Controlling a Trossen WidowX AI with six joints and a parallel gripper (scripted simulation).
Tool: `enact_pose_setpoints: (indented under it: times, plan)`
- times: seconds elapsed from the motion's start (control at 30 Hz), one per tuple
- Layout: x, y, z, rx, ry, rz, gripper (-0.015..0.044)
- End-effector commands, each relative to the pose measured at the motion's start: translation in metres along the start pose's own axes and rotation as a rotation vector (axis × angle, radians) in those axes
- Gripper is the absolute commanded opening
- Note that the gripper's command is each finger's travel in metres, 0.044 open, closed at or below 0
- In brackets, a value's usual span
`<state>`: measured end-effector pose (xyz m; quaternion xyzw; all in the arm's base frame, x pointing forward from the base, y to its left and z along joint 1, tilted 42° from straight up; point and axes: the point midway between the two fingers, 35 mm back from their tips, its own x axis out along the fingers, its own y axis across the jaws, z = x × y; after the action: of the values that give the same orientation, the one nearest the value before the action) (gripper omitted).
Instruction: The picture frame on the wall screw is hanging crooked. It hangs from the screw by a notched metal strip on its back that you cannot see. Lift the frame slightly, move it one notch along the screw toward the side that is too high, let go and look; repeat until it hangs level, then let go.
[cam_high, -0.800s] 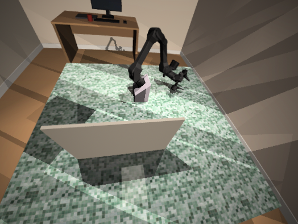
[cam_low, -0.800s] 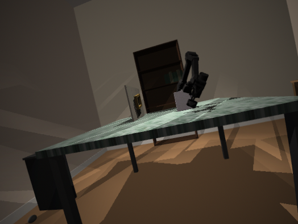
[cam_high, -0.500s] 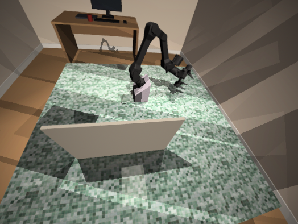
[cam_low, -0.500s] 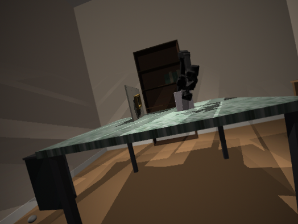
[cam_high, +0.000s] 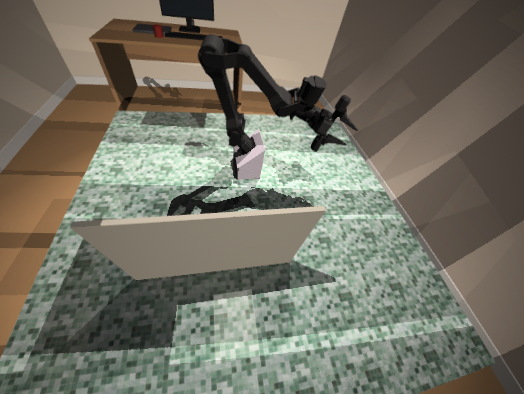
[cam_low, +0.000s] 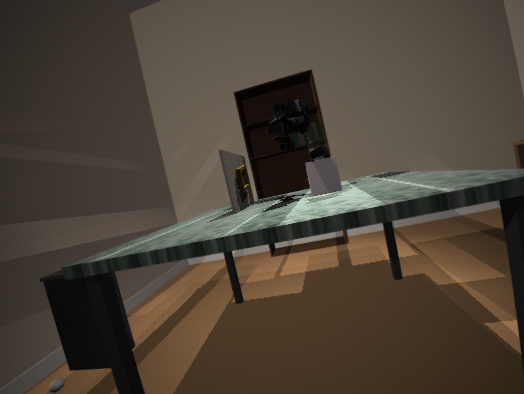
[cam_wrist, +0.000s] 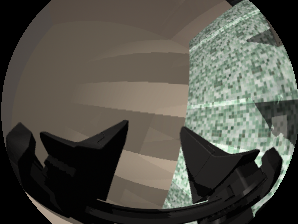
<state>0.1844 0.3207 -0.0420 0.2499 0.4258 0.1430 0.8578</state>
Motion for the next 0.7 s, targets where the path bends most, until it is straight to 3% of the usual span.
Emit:
enact_pose_setpoints:
  times: [0.0, 0.37, 0.67]
  plan:
    - [-0.021, -0.001, 0.07, 0.061, -0.095, 0.027, 0.026]
    - [-0.109, -0.045, 0.221, 0.165, -0.435, 0.067, 0.026]
    - [-0.208, -0.102, 0.285, 0.161, -0.777, 0.031, 0.026]
